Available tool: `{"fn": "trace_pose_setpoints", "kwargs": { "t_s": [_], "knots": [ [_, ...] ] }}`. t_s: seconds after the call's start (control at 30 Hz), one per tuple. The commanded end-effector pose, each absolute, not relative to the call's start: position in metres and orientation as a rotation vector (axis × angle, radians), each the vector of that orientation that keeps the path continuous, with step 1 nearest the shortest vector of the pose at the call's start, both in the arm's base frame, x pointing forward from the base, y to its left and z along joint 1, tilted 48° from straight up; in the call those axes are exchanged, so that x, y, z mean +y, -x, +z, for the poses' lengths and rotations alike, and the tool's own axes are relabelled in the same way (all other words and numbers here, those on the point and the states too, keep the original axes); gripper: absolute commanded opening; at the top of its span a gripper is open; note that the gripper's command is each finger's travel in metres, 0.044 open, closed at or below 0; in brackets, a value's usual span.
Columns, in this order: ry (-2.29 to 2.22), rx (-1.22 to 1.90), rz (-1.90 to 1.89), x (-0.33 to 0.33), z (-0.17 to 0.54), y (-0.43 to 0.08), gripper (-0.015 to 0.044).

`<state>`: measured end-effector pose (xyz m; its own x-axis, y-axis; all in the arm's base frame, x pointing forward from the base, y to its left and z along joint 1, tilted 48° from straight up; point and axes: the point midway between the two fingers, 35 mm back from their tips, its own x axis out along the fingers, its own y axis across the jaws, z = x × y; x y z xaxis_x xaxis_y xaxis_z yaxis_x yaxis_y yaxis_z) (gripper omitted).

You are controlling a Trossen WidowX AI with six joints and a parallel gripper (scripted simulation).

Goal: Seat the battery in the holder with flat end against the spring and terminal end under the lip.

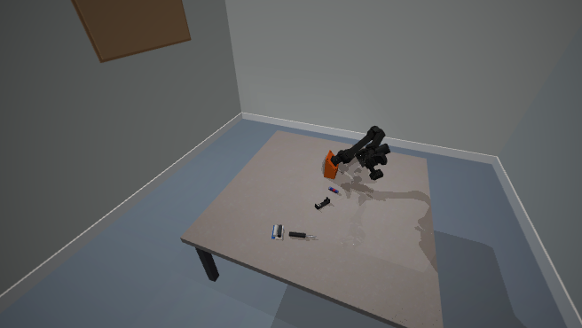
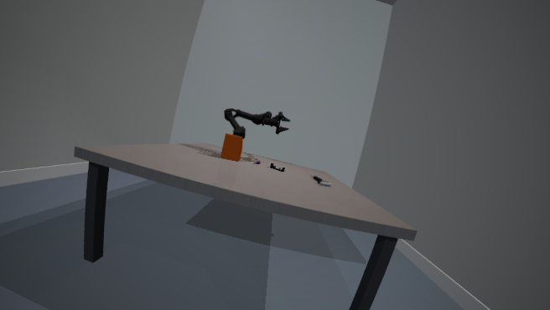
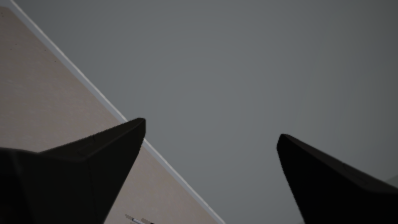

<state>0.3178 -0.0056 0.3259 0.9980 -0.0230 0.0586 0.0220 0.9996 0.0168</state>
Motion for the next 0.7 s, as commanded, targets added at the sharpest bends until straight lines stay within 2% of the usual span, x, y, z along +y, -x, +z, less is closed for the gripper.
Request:
{"fn": "trace_pose_setpoints", "kwargs": {
  "t_s": [0.0,0.2,0.43,0.67],
  "knots": [
    [0.000,-0.041,-0.018,-0.005,0.321,-0.319,0.0374],
    [0.339,0.377,0.178,0.001,0.207,-0.336,0.0224],
    [0.535,0.703,0.537,0.010,0.104,-0.307,0.0224],
    [0.545,0.851,0.962,0.028,0.041,-0.250,0.0224]
  ]
}}
